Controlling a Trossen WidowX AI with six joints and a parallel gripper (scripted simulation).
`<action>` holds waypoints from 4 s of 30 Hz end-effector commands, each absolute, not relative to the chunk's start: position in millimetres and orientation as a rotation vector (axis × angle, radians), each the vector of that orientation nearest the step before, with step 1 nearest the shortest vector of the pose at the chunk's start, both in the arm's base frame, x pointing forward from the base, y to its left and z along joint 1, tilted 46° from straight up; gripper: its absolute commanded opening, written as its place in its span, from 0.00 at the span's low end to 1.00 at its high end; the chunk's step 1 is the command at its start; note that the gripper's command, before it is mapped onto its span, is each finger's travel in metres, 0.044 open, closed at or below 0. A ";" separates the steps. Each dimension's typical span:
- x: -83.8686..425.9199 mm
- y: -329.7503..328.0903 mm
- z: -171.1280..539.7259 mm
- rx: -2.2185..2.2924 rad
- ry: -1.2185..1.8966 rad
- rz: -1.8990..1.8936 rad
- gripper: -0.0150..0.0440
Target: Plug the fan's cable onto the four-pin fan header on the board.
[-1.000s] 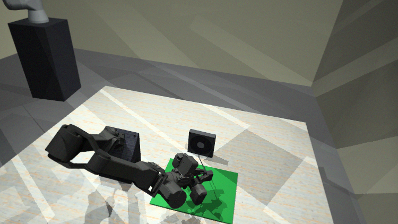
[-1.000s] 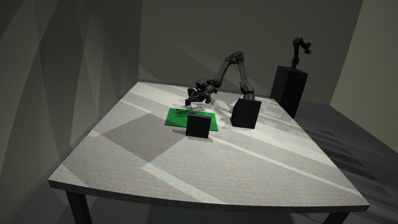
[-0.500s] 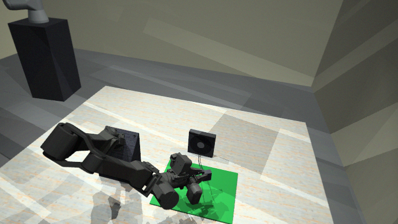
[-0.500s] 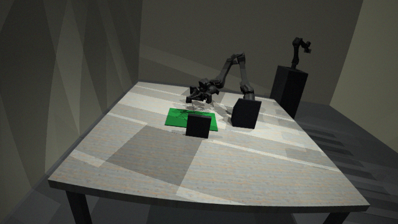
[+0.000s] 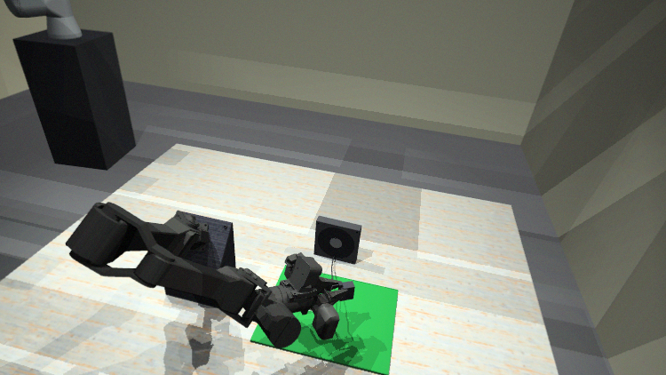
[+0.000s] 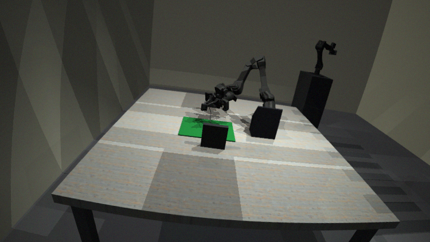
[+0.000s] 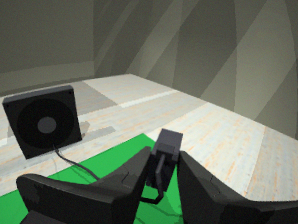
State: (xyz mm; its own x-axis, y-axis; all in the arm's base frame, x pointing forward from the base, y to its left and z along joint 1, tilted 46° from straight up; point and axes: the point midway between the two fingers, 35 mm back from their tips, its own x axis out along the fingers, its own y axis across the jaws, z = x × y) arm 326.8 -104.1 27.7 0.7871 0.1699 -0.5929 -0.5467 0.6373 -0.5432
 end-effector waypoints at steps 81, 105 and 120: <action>311.3 -150.4 -11.7 -0.783 0.530 0.433 0.25; 306.8 -164.4 -27.3 -0.783 0.531 0.433 0.25; 303.1 -168.3 -34.7 -0.776 0.539 0.434 0.25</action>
